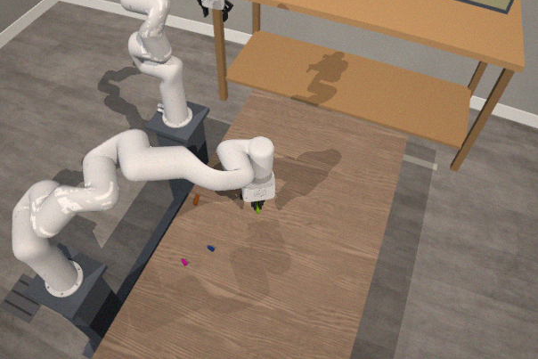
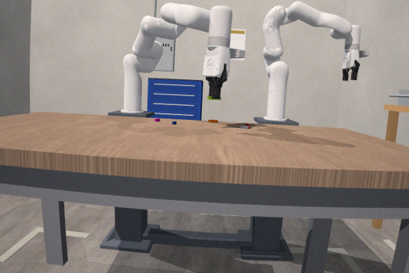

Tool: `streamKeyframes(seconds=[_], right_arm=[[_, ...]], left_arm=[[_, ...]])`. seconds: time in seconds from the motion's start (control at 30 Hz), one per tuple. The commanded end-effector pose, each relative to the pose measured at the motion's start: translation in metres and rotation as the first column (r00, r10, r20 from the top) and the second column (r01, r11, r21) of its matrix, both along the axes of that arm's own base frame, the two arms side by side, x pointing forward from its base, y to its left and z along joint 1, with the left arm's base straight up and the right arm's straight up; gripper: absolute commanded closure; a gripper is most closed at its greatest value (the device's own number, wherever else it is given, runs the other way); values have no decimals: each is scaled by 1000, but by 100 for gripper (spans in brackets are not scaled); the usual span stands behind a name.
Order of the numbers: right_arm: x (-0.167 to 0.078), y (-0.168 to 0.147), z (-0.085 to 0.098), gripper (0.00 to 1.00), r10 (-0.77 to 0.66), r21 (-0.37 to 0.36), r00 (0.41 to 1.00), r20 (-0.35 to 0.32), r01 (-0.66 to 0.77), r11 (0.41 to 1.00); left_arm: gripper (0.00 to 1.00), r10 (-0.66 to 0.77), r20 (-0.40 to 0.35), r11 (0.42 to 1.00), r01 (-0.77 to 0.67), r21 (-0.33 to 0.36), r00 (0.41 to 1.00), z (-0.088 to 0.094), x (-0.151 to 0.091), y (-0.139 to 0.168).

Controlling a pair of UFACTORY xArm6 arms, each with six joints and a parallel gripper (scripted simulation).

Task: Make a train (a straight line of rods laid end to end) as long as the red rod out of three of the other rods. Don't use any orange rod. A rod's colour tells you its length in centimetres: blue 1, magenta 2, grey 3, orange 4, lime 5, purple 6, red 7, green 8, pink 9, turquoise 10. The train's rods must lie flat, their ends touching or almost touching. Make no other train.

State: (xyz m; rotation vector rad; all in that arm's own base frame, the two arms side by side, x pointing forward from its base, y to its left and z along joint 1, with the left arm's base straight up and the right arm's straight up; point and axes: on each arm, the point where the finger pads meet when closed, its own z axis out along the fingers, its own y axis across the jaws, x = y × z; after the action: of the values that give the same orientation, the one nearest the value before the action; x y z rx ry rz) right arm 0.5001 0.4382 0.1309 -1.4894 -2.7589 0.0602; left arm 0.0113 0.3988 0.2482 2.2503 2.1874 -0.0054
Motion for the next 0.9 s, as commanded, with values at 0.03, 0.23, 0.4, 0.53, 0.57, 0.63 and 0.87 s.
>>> streamKeyframes(seconds=[0.03,0.23,0.4,0.53,0.57,0.63,0.87], right_arm=[[-5,-33,7,94,190,34,981,29,-190,981],[-13,-61,7,94,323,33,946,29,-324,946],[-26,-90,6,94,452,32,891,29,-453,891],[-38,-113,4,94,548,31,836,29,-549,835],[-41,-119,3,94,571,31,820,29,-572,820],[-49,-131,1,94,616,30,787,29,-617,786],[-64,-155,-3,94,699,30,715,29,-699,714]], left_arm=[[0,0,0,1000,0,5,1000,2,0,1],[0,0,0,1000,0,5,1000,2,0,1],[0,0,0,1000,0,5,1000,2,0,1],[0,0,0,1000,0,5,1000,2,0,1],[0,0,0,1000,0,5,1000,2,0,1],[0,0,0,1000,0,5,1000,2,0,1],[0,0,0,1000,0,5,1000,2,0,1]])
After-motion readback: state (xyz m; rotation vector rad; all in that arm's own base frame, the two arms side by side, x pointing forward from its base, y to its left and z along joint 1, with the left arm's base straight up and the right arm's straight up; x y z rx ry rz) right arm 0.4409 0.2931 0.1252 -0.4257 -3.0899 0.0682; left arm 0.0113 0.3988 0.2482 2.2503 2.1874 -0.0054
